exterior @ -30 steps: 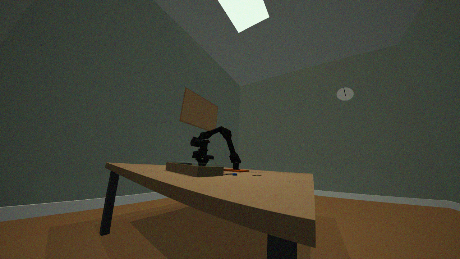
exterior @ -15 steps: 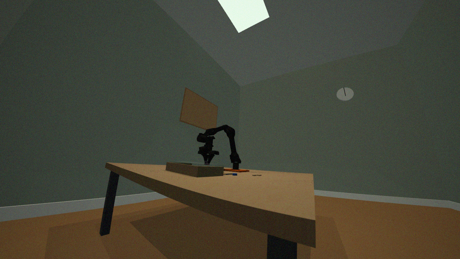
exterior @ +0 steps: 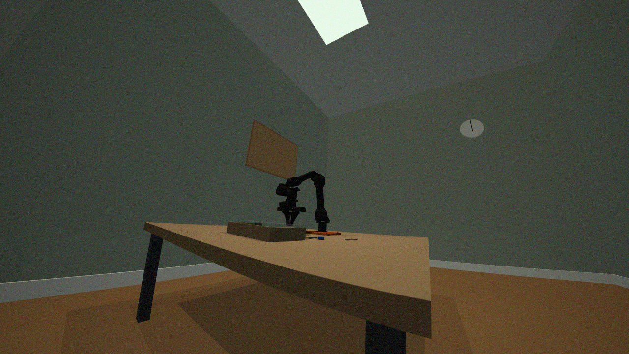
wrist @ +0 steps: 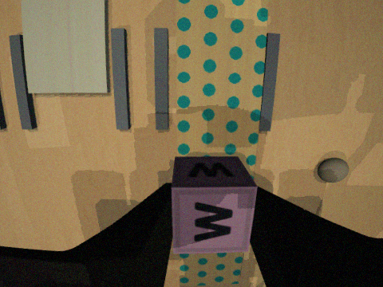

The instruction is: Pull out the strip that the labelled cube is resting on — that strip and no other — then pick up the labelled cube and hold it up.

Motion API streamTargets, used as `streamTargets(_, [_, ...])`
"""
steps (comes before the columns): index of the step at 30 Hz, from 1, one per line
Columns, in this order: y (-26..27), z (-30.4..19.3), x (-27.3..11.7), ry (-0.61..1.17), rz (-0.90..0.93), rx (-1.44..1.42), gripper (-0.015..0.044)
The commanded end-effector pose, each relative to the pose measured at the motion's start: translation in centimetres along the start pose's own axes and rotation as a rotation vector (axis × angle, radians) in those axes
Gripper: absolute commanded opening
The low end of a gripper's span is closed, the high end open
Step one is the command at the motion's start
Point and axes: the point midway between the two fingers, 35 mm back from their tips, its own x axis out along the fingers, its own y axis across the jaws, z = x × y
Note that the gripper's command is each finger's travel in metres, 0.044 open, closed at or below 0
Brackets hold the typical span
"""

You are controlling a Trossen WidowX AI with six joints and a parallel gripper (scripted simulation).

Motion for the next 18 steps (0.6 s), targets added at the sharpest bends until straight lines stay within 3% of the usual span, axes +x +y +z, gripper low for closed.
streamTargets(1, [0.1,-0.5,0.0,-0.001,0.001,0.002,0.0000])
streamTargets(9, [0.0,-0.5,-3.4,-0.001,0.001,0.002,0.0000])
streamTargets(18, [0.0,-0.5,-3.5,-0.001,0.001,0.002,0.0000])
